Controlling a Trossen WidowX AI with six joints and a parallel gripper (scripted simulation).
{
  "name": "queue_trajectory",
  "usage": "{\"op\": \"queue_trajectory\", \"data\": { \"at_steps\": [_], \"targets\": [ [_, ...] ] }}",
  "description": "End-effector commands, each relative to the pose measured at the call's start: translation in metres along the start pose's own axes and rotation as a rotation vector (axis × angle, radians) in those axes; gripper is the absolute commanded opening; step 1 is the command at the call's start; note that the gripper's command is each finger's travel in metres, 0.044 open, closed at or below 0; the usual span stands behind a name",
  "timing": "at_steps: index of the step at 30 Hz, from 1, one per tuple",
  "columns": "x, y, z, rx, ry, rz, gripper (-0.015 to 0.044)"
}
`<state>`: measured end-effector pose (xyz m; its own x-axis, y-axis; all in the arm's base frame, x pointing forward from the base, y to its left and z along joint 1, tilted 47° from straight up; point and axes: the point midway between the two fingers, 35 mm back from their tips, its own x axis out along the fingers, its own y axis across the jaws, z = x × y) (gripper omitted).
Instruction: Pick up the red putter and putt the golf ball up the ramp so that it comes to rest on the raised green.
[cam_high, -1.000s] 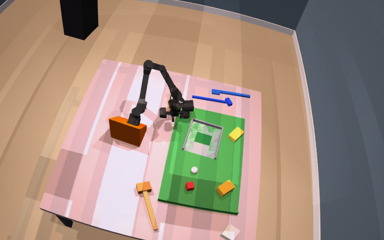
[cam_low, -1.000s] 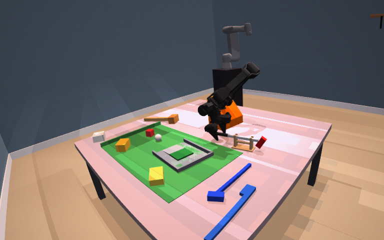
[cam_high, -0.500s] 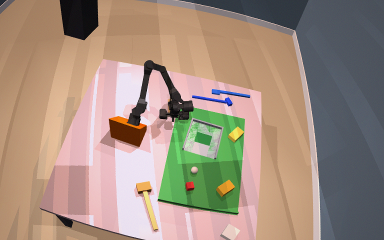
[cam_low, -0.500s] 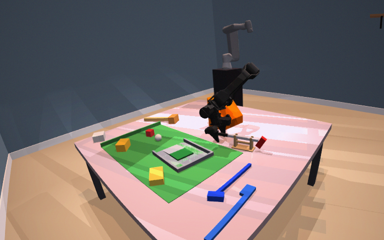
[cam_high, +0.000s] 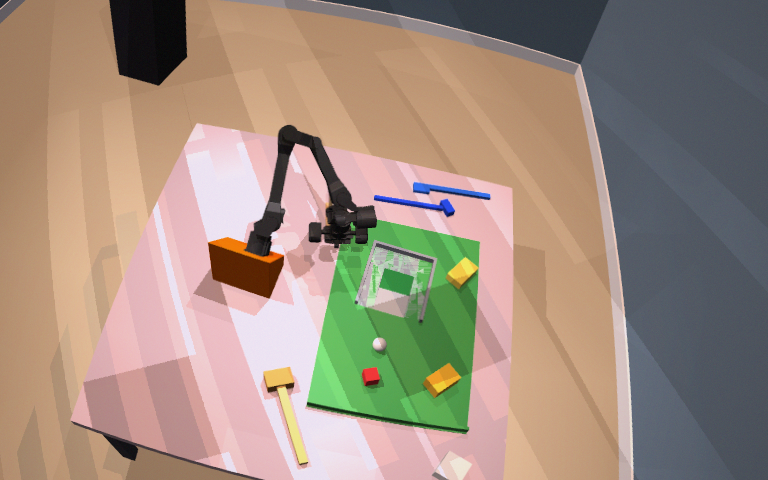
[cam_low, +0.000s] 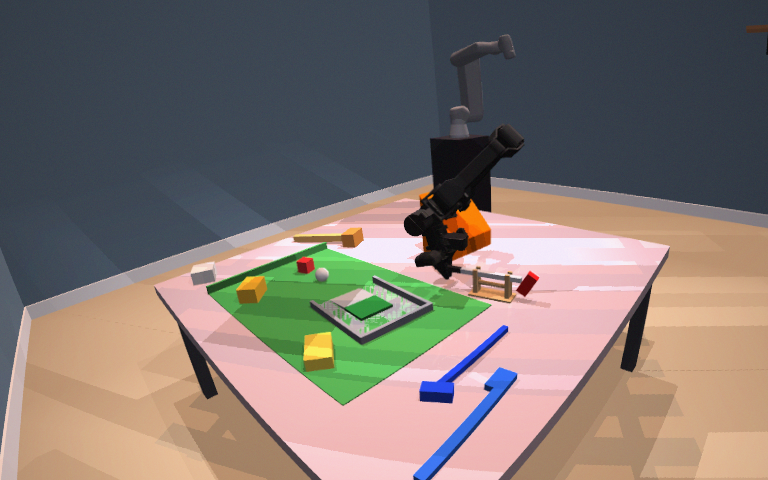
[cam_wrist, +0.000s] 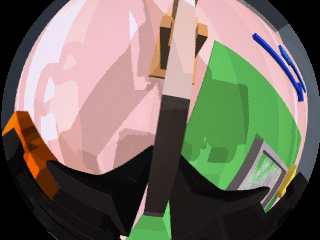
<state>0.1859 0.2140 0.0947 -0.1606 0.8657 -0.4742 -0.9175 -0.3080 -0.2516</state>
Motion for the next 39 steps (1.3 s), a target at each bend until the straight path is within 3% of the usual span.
{"op": "queue_trajectory", "data": {
  "at_steps": [1,33,39],
  "targets": [
    [0.0,-0.001,0.0,-0.004,0.0,-0.001,0.0006],
    [-0.096,-0.001,0.025,0.001,0.005,0.002,0.0],
    [-0.101,-0.01,0.0,0.144,0.062,0.007,0.0]
  ]
}}
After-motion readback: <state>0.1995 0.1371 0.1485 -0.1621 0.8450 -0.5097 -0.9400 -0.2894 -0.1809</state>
